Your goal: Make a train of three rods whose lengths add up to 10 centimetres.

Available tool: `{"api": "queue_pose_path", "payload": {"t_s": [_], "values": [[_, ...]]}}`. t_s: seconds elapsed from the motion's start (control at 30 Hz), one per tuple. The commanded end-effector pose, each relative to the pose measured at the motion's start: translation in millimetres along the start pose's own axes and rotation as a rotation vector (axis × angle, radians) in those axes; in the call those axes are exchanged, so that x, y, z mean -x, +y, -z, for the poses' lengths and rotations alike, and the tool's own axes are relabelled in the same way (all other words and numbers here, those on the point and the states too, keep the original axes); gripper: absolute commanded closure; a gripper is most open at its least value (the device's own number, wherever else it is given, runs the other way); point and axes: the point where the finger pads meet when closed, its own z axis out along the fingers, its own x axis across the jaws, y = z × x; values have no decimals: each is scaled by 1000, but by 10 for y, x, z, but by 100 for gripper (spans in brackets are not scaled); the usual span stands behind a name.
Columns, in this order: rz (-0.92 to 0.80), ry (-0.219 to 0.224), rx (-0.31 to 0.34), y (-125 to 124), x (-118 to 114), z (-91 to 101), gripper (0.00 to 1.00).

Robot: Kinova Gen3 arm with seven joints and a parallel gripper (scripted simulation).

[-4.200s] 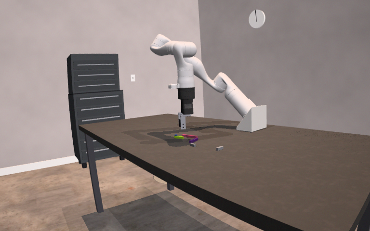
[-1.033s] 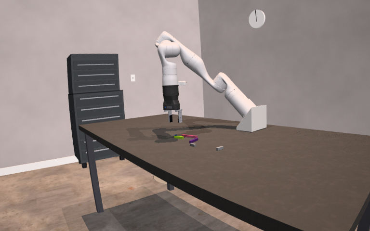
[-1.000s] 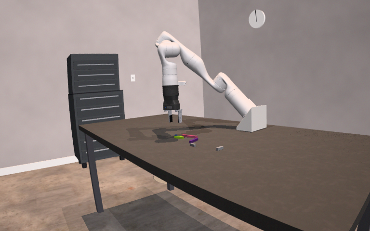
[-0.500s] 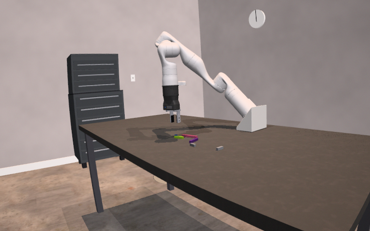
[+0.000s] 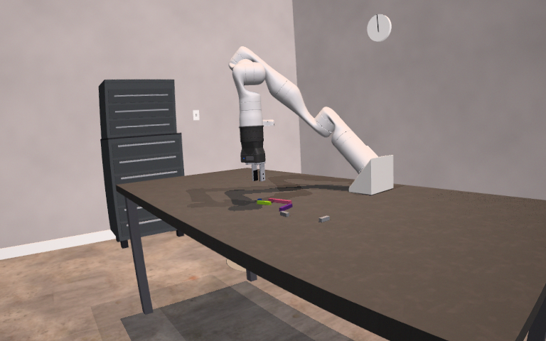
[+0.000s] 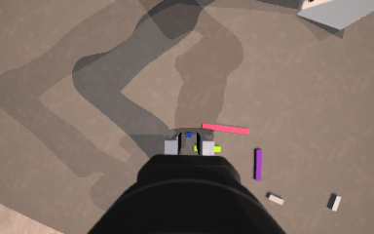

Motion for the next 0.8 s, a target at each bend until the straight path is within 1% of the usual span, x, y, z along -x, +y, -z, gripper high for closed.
{"api": "queue_pose_path", "payload": {"t_s": [0.0,0.5,0.77], "values": [[-10,7,3,-3,-5,1,46],[-10,7,3,-3,-6,-5,46],[-7,6,0,-5,-15,-54,46]]}}
